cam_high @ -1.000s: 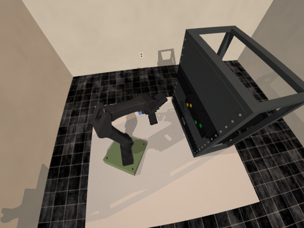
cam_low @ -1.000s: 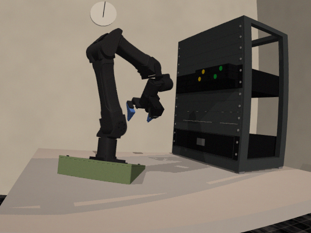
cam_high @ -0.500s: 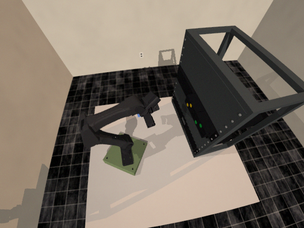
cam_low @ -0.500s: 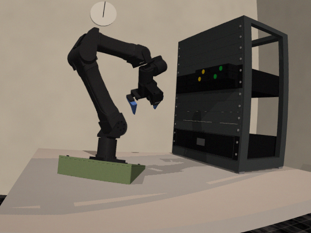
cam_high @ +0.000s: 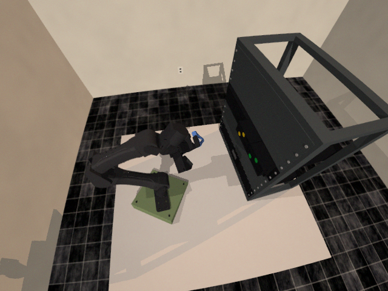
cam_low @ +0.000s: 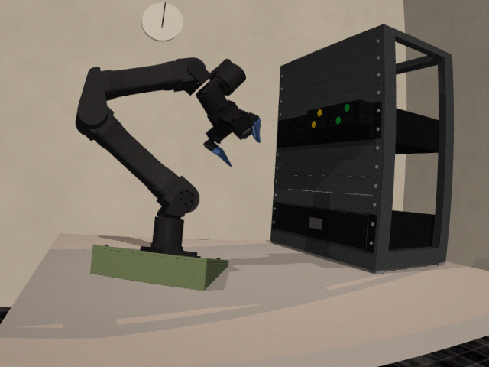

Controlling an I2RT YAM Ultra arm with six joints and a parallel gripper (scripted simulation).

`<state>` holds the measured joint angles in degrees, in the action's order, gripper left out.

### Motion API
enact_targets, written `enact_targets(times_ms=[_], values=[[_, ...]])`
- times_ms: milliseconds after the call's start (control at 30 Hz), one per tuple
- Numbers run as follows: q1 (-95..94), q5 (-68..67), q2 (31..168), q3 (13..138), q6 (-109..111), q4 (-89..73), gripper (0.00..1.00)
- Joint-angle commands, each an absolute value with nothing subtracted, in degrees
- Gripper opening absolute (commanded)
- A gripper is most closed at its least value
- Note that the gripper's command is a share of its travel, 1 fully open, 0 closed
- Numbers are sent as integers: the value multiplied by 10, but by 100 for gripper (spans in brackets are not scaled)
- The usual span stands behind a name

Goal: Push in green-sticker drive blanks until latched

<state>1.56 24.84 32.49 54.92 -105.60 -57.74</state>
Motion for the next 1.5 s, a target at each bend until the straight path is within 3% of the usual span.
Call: enact_targets(times_ms=[0,200,633,767,1067,1467], values=[[76,258,290,535,-1001,-551,100],[166,302,265,523,-964,-531,100],[475,541,257,512,-860,-507,100],[511,562,232,486,-859,-468,100],[735,744,219,437,-883,-344,100],[729,724,210,379,-1032,-127,100]])
